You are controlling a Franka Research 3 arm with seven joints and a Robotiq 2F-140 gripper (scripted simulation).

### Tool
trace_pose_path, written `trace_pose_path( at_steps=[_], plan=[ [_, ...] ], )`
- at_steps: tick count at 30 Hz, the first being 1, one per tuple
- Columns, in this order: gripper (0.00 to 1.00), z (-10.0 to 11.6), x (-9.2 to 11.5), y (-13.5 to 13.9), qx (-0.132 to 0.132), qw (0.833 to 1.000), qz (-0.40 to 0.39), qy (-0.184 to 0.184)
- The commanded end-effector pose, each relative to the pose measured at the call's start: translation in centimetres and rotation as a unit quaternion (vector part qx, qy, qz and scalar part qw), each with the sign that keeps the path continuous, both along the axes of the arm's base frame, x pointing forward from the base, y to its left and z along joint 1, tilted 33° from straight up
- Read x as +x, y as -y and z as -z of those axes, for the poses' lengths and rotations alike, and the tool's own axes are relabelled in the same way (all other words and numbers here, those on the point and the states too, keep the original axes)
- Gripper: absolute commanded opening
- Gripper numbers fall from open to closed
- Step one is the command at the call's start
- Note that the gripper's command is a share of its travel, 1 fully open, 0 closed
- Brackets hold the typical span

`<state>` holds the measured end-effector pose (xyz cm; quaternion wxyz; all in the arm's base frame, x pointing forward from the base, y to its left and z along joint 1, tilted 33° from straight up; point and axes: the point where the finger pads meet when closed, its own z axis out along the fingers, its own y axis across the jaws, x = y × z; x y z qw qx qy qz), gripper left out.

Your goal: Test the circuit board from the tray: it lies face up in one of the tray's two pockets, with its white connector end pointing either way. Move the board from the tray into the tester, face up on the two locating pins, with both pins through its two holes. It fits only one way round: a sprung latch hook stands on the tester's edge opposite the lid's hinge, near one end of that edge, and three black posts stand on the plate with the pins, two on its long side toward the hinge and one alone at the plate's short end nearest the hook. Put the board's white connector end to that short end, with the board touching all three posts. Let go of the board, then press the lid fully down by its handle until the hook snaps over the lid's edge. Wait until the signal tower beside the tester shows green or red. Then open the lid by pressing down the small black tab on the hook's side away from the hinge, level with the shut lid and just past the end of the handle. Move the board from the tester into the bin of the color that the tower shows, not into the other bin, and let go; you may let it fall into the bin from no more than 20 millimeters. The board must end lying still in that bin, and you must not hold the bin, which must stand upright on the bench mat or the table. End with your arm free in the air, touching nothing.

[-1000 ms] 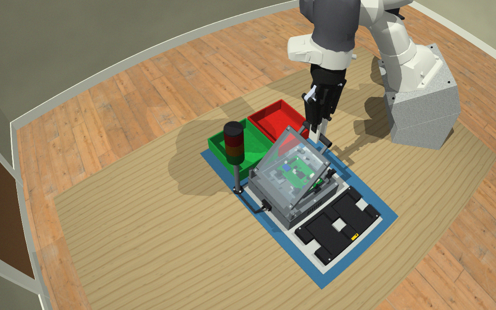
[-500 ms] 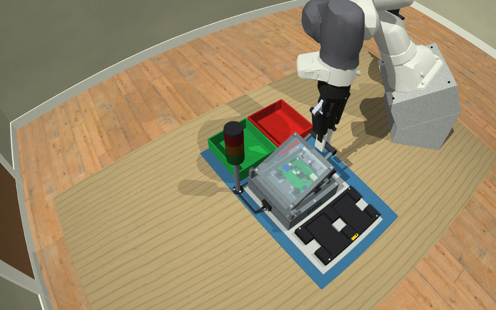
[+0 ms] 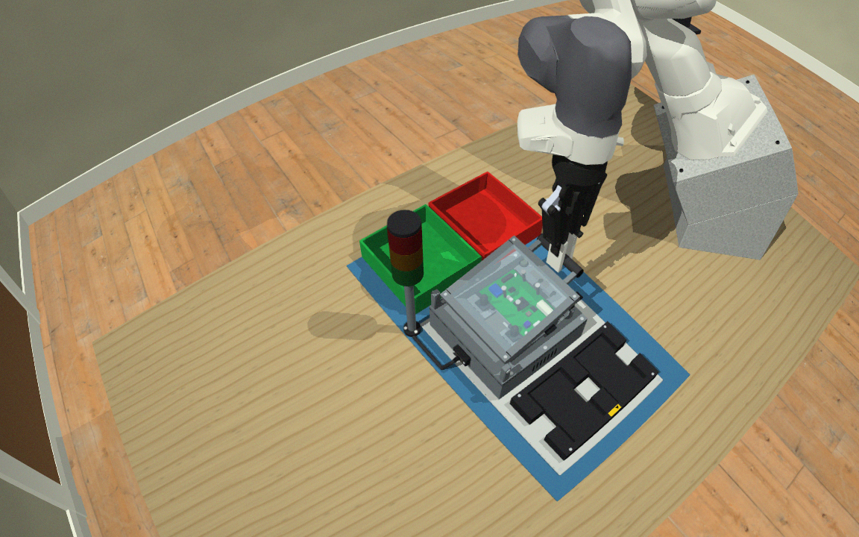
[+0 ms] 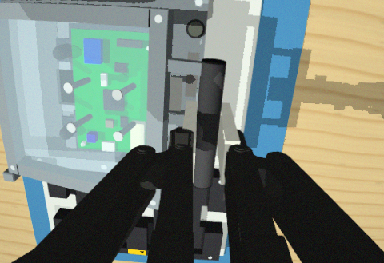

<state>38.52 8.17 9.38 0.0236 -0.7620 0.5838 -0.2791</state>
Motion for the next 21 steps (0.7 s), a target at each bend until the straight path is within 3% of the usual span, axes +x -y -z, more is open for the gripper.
trace_pose_path(
  at_steps=[1, 21],
  plan=[
    [0.00, 0.6, 0.2, 0.3, 0.006, 1.000, 0.011, 0.005],
    [0.00, 2.3, 0.9, 0.9, 0.006, 1.000, 0.011, 0.005]
  ],
)
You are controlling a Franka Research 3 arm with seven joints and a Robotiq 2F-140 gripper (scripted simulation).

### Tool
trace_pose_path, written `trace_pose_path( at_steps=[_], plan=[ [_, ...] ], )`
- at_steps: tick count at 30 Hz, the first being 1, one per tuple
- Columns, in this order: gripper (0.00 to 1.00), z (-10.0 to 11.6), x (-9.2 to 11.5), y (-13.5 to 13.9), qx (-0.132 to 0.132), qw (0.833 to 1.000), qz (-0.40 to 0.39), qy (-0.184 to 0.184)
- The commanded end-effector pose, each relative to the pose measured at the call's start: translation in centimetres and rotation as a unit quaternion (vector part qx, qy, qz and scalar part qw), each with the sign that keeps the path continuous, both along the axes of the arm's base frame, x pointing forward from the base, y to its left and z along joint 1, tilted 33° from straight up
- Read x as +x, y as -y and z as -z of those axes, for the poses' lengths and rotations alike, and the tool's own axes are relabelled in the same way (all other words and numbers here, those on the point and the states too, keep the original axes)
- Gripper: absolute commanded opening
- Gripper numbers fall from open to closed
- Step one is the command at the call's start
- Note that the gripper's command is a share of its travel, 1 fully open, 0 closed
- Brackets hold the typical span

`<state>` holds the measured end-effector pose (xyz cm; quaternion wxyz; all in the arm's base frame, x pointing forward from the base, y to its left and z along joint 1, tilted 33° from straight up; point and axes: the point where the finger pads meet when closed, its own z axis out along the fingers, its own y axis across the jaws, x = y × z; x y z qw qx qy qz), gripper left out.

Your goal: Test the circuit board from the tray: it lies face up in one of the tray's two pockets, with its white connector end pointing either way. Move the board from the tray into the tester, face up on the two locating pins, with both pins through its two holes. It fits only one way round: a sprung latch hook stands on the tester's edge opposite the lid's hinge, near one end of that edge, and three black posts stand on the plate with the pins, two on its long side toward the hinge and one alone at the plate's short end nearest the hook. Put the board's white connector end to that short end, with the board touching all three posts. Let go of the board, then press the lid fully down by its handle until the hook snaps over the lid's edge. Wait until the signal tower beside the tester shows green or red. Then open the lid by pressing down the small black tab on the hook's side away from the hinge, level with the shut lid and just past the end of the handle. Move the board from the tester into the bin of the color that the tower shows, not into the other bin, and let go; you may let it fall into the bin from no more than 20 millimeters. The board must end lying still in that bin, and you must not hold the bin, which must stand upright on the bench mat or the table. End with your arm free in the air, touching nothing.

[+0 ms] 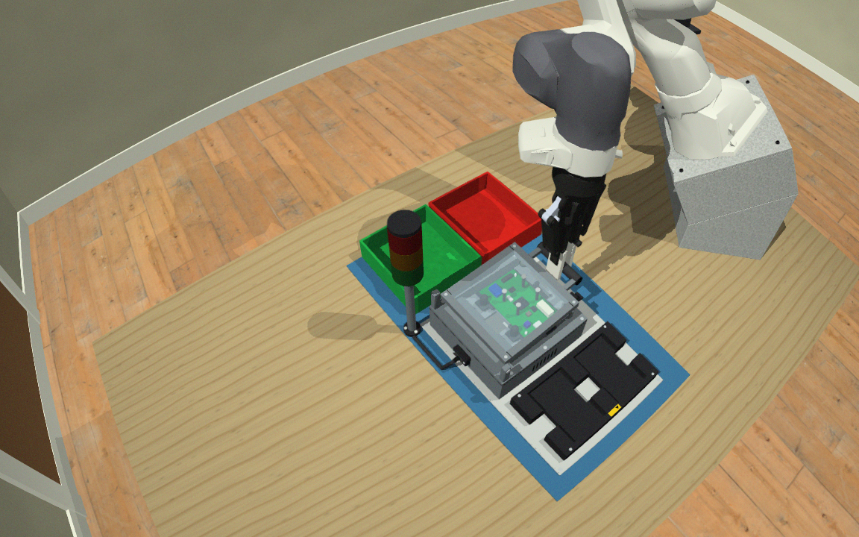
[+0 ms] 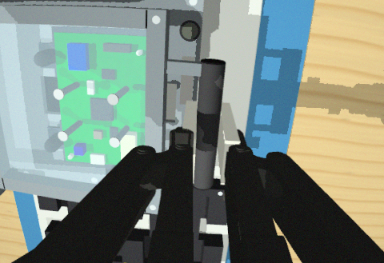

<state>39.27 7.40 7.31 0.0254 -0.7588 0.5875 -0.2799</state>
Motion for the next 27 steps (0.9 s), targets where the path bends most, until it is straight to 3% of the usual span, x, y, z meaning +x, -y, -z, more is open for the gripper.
trace_pose_path(
  at_steps=[1, 27],
  plan=[
    [0.00, 0.26, 0.15, 0.12, 0.003, 1.000, 0.007, 0.003],
    [0.00, 1.04, 0.50, 0.39, 0.004, 1.000, 0.007, 0.003]
  ],
)
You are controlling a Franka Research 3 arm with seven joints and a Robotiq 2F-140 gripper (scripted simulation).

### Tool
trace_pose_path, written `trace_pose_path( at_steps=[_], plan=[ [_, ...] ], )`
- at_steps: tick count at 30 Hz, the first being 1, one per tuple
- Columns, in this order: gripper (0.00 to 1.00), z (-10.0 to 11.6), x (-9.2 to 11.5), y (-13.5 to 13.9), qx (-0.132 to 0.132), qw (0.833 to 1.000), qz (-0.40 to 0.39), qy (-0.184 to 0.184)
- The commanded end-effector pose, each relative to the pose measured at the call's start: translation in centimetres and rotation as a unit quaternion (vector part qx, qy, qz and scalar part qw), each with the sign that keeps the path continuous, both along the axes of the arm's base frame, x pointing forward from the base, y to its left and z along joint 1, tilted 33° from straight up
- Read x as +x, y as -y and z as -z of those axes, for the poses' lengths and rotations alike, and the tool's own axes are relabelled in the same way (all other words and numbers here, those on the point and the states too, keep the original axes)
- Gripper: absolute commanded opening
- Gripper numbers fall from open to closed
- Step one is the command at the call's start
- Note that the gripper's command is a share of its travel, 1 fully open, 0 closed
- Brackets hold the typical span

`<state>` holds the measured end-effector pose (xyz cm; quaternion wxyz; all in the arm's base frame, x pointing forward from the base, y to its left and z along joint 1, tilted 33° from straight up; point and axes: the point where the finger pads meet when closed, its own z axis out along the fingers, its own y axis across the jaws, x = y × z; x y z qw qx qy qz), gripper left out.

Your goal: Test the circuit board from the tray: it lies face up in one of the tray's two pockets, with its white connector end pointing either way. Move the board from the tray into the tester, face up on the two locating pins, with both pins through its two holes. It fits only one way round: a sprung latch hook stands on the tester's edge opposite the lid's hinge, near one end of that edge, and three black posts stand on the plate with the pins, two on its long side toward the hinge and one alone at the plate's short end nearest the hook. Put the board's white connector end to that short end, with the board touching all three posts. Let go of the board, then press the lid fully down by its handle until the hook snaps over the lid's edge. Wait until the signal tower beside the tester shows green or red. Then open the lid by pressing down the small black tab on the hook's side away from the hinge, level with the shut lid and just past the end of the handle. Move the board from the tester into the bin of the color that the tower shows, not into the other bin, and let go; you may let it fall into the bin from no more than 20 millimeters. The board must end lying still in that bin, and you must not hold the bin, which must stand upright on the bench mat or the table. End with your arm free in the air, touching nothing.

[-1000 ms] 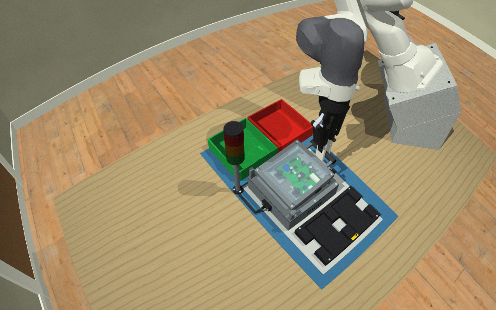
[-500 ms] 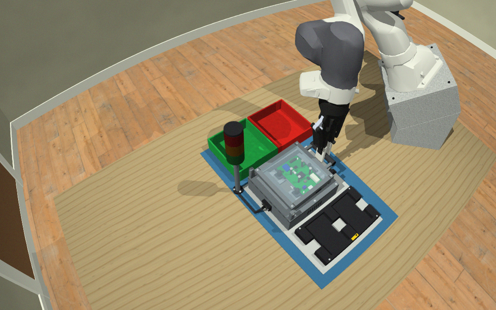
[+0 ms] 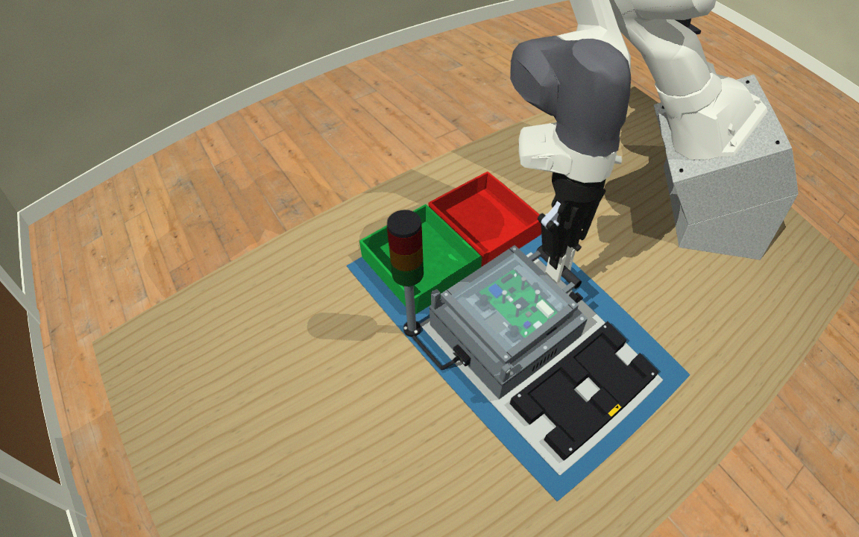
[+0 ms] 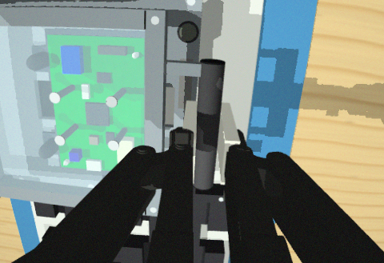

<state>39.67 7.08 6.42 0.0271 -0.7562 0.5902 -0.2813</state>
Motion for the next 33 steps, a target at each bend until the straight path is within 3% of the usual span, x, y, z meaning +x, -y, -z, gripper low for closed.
trace_pose_path(
  at_steps=[1, 33],
  plan=[
    [0.00, 0.15, 0.09, 0.08, 0.002, 1.000, 0.004, 0.000],
    [0.00, 0.41, 0.23, 0.16, 0.002, 1.000, 0.004, 0.000]
  ],
)
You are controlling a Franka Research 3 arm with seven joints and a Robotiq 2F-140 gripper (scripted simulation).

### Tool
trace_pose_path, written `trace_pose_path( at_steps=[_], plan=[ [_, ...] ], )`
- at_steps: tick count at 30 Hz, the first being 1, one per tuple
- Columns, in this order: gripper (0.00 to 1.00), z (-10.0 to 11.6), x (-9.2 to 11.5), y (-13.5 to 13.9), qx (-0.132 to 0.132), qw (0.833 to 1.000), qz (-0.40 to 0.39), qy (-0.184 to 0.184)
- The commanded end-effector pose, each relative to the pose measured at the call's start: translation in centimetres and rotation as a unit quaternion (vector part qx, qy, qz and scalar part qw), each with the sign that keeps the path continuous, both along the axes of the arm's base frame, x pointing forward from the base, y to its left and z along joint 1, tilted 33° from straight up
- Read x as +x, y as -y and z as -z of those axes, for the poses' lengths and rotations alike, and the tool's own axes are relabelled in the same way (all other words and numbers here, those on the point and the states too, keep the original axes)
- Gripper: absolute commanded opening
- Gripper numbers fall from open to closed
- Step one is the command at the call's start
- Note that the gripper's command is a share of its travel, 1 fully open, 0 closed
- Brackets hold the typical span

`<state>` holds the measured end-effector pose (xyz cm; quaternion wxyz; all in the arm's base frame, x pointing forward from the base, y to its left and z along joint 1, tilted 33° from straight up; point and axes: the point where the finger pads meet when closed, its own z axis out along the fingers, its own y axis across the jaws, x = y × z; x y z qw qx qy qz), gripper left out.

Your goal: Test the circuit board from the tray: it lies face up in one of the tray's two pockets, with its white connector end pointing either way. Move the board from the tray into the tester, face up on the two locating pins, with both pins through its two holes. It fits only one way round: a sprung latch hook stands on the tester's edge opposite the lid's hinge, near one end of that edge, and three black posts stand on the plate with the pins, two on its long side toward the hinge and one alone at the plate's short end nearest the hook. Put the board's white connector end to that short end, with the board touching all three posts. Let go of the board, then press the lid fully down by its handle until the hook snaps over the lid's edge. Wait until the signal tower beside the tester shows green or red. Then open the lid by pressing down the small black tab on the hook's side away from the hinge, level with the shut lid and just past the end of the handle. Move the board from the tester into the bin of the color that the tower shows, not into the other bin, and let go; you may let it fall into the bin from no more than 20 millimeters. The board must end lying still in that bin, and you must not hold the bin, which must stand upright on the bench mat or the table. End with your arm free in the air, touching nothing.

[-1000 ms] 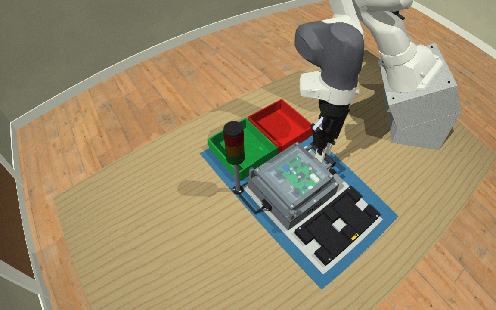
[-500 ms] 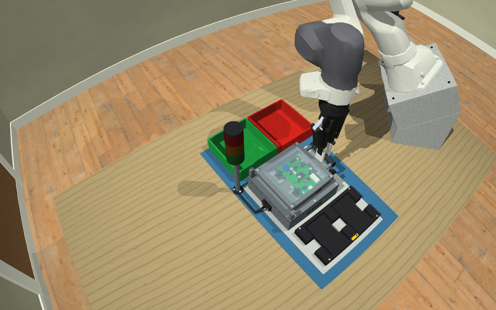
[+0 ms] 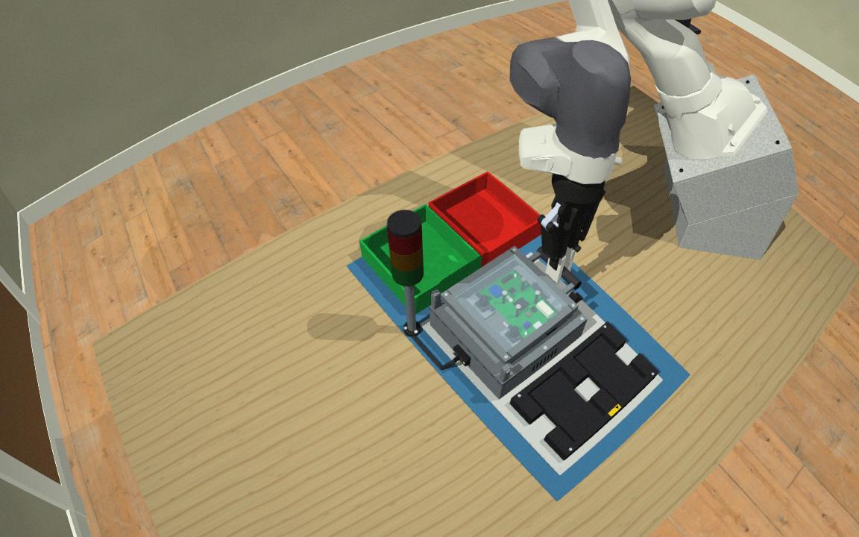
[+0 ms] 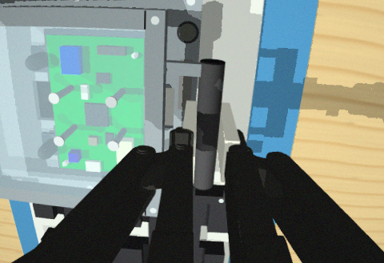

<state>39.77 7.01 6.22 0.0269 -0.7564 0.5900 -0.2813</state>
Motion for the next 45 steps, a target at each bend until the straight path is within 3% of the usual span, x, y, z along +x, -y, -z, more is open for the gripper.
trace_pose_path(
  at_steps=[1, 41, 42, 45],
  plan=[
    [0.00, 0.22, 0.14, 0.09, 0.003, 1.000, 0.004, 0.000],
    [0.00, 0.72, 0.41, 0.27, 0.003, 1.000, 0.004, 0.000],
    [0.30, 0.72, 0.41, 0.27, 0.003, 1.000, 0.004, 0.000],
    [0.30, 0.72, 0.41, 0.27, 0.003, 1.000, 0.004, 0.000]
  ],
)
